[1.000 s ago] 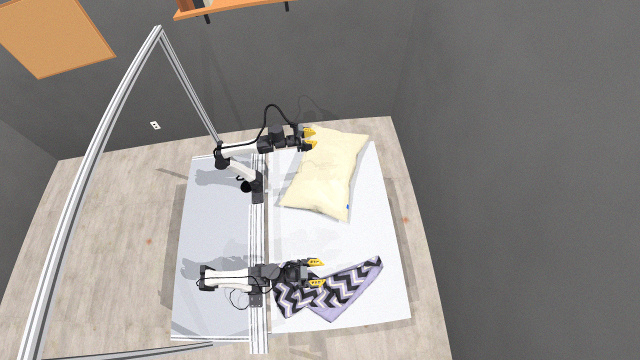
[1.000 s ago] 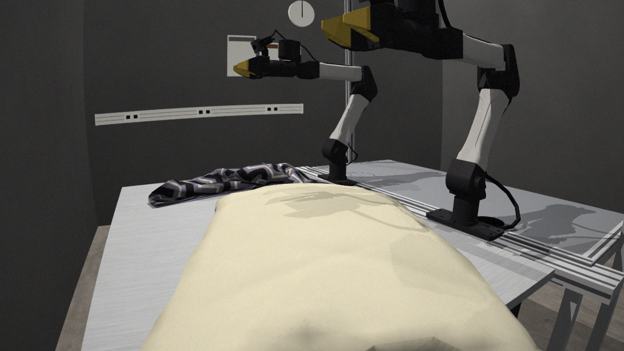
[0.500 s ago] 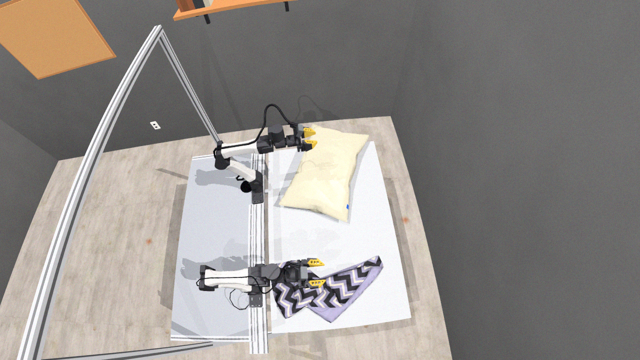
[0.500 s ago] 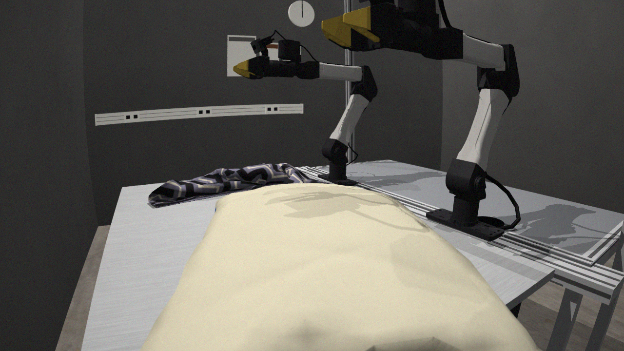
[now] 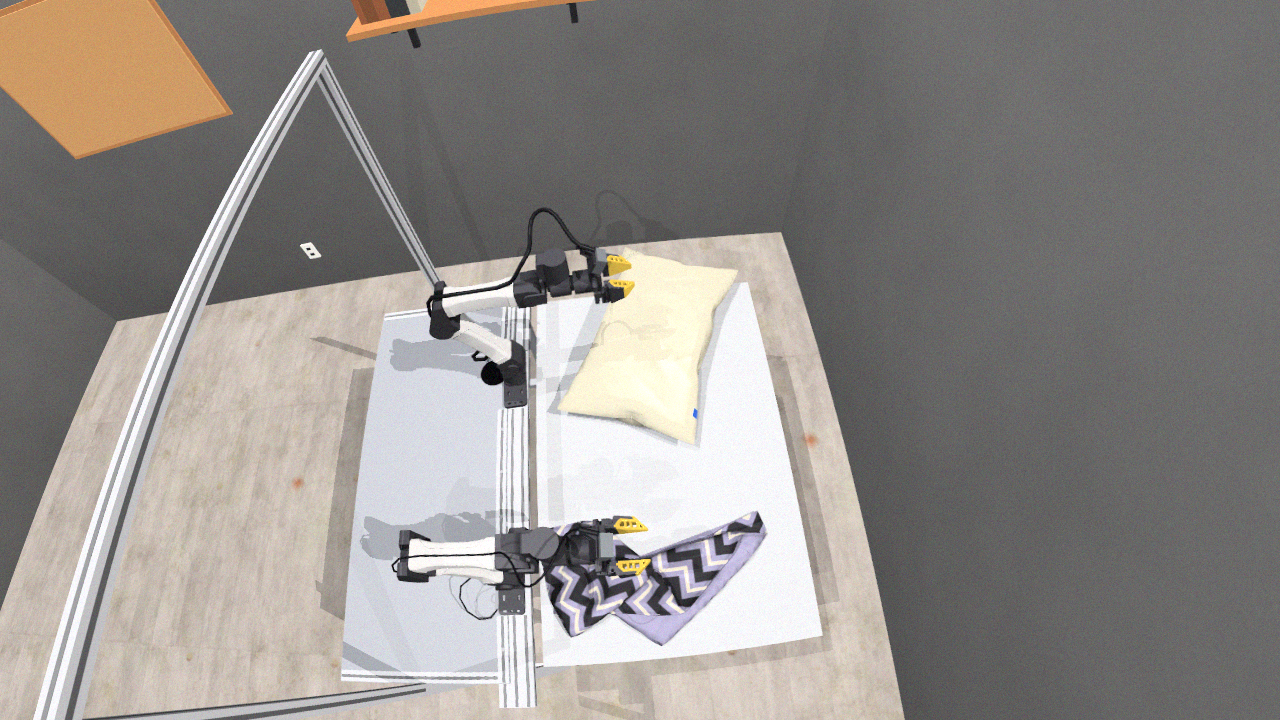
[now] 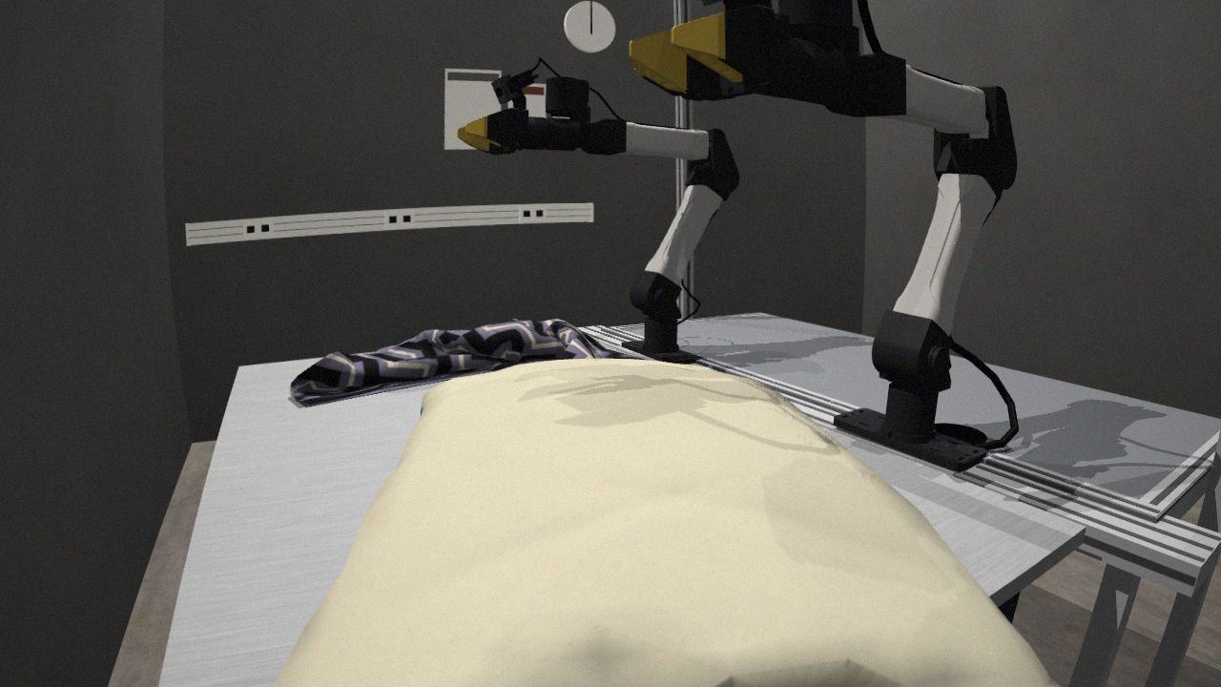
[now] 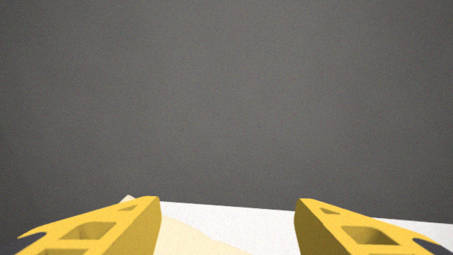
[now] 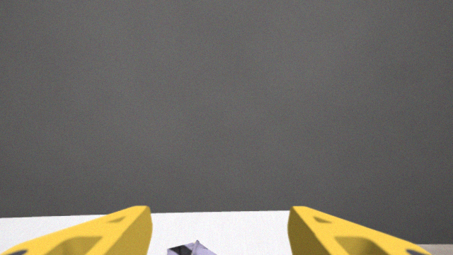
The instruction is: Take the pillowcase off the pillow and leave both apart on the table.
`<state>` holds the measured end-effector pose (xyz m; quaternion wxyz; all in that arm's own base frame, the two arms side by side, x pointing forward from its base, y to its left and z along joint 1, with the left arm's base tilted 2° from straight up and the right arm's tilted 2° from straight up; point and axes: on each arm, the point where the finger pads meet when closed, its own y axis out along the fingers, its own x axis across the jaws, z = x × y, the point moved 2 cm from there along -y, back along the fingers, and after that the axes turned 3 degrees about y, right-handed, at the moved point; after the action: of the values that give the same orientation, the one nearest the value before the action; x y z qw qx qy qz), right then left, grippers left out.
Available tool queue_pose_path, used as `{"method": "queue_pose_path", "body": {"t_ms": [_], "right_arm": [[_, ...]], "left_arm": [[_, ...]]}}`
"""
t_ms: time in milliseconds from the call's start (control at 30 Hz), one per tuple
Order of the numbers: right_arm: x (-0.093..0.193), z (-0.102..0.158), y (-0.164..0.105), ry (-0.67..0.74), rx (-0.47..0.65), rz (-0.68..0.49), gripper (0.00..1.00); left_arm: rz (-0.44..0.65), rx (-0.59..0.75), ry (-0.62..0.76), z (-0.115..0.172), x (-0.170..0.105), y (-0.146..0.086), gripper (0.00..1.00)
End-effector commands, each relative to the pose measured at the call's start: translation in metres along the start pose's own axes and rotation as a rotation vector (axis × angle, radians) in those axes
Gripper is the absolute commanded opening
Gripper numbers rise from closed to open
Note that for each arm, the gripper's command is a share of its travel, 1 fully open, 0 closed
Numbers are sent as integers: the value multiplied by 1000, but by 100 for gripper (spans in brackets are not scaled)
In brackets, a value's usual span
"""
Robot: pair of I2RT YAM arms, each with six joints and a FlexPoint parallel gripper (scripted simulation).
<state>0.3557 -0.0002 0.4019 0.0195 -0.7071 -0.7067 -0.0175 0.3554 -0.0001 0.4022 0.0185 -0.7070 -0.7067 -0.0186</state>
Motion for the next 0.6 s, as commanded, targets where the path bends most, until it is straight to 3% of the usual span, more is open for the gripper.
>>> {"method": "queue_pose_path", "body": {"t_ms": [0, 567], "right_arm": [[2, 17, 2, 5, 46, -6, 60], [3, 13, -1, 5, 32, -9, 60]], "left_arm": [[11, -11, -7, -2, -4, -6, 60], [9, -8, -7, -1, -3, -6, 60]]}}
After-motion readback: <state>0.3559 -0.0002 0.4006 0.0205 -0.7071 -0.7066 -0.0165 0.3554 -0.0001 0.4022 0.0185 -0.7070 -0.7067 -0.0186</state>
